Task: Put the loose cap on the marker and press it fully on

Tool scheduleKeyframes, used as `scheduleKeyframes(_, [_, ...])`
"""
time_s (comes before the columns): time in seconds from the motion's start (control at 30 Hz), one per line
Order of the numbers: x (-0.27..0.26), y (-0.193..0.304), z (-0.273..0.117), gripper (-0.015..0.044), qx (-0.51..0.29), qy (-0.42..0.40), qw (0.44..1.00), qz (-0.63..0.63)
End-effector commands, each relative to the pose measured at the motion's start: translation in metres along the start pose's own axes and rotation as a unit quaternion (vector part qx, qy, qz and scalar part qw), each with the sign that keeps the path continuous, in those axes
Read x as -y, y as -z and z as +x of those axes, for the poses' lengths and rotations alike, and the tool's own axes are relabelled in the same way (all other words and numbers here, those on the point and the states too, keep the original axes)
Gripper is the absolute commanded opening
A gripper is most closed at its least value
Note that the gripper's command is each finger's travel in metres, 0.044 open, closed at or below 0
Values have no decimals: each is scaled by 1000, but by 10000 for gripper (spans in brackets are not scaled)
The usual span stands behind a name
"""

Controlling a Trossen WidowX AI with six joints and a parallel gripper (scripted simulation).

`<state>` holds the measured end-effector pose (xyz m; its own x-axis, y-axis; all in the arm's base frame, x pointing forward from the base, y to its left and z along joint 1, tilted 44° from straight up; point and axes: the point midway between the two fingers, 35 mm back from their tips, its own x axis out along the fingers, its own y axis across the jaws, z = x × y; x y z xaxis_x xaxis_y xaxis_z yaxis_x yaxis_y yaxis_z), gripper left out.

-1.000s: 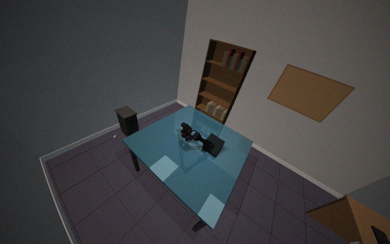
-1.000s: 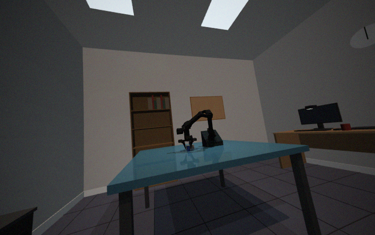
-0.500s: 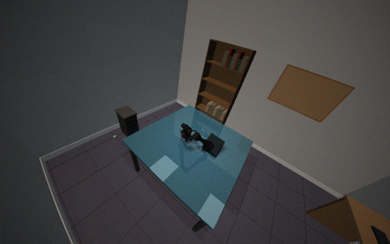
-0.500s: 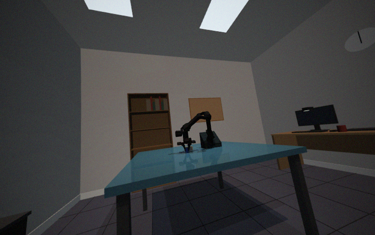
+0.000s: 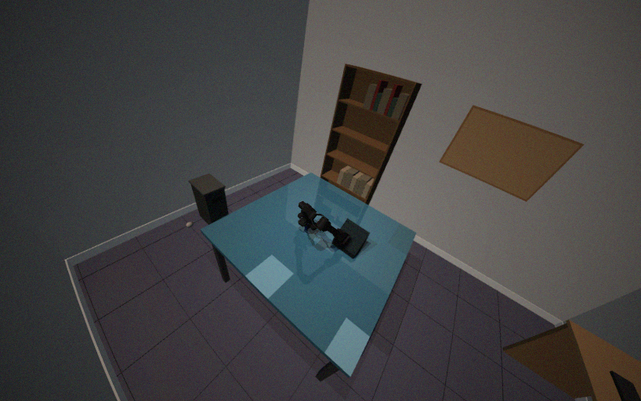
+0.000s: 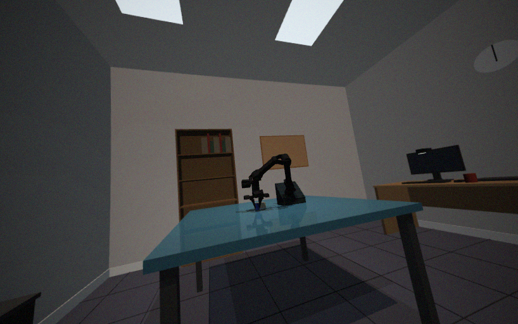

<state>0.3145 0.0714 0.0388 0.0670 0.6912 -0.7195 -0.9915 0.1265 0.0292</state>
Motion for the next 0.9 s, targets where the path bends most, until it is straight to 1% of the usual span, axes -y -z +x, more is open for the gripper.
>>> scheduleKeyframes(0.0, [2,-1,-9,0,-1,4,1000,-5])
scheduleKeyframes(0.53, [-1,-4,-48,0,-1,-9,1000,-9])
scheduleKeyframes(0.67, [-1,-4,-52,0,-1,-10,1000,-9])
scheduleKeyframes(0.87, [-1,13,-59,0,-6,-8,1000,-8])
